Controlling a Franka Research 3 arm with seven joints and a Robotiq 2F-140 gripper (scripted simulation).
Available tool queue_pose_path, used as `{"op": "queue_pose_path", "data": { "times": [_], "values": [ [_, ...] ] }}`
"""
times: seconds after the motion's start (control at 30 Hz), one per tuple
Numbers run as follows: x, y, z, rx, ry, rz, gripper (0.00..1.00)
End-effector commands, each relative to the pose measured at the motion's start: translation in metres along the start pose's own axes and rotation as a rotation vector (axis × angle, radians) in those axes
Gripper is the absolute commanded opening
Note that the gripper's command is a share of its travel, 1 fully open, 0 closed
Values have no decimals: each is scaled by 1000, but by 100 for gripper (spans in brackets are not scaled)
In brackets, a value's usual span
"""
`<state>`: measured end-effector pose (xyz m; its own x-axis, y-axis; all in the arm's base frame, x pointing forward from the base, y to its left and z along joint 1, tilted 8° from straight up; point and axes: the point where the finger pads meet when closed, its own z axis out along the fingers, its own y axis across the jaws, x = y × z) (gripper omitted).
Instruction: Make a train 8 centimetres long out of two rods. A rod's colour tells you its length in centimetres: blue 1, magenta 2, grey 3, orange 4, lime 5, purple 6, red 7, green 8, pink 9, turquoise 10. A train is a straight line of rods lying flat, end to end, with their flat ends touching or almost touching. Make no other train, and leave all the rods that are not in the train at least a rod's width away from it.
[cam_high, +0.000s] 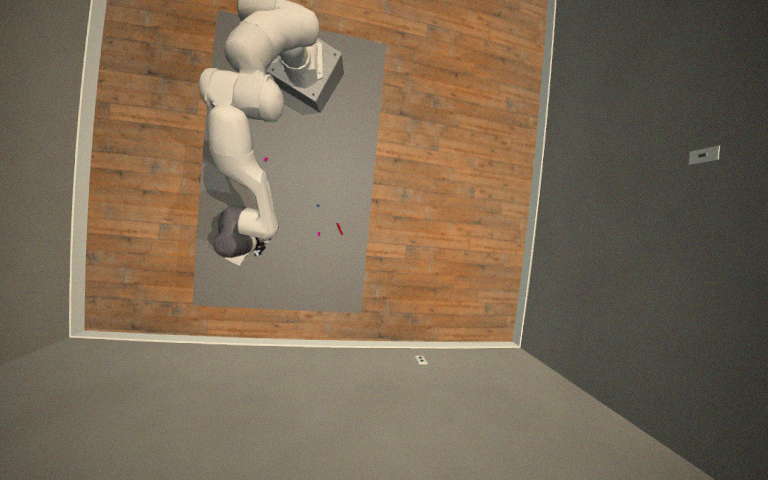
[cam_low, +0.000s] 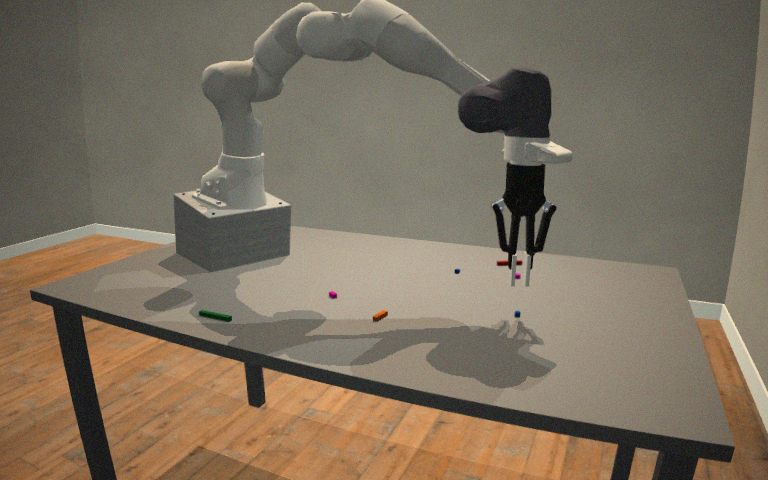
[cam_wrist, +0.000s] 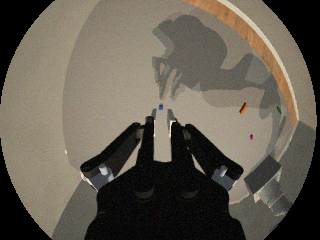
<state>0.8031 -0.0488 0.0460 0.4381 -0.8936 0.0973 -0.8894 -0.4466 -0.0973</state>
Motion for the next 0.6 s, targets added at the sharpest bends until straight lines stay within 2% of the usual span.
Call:
{"op": "queue_pose_path", "data": {
  "times": [0.0,0.57],
  "values": [
    [-2,0,1,-2,-2,9,23],
    [-2,-1,6,-2,-3,9,23]
  ]
}}
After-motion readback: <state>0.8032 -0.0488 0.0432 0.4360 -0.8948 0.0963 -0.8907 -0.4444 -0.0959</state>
